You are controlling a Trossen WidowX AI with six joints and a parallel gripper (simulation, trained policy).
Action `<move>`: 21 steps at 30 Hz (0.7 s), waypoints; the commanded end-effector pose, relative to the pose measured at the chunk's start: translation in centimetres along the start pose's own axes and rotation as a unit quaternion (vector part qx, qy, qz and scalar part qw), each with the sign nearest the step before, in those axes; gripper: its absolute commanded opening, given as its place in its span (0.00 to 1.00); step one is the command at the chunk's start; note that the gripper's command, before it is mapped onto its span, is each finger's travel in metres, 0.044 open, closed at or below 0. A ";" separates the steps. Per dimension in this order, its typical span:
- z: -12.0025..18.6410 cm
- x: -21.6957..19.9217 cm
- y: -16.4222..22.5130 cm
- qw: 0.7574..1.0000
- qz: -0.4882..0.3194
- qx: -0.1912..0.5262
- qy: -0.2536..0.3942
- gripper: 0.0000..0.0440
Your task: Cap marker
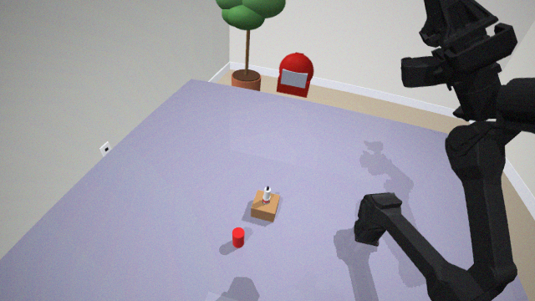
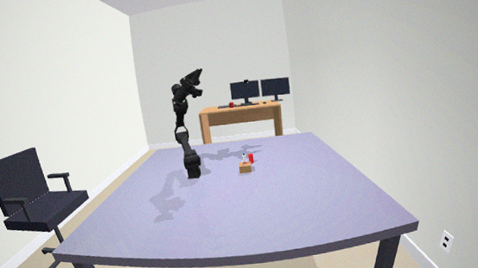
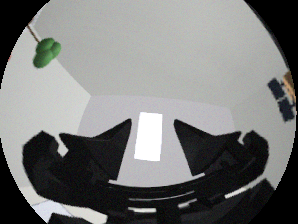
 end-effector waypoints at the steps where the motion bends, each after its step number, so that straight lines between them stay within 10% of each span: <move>1: -0.2 0.2 -0.3 1.000 -0.006 -0.017 0.001 0.73; 21: -0.8 1.9 -4.1 0.990 -0.066 -0.124 0.003 0.72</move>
Point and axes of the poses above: the point midway between the two fingers, 35 mm back from their tips, its own z axis back along the fingers, its own x axis across the jaws, y = z × x, the point moved 2 cm from there along z, back along the fingers, and after that the axes turned 14 degrees about z, right-handed, at the moved point
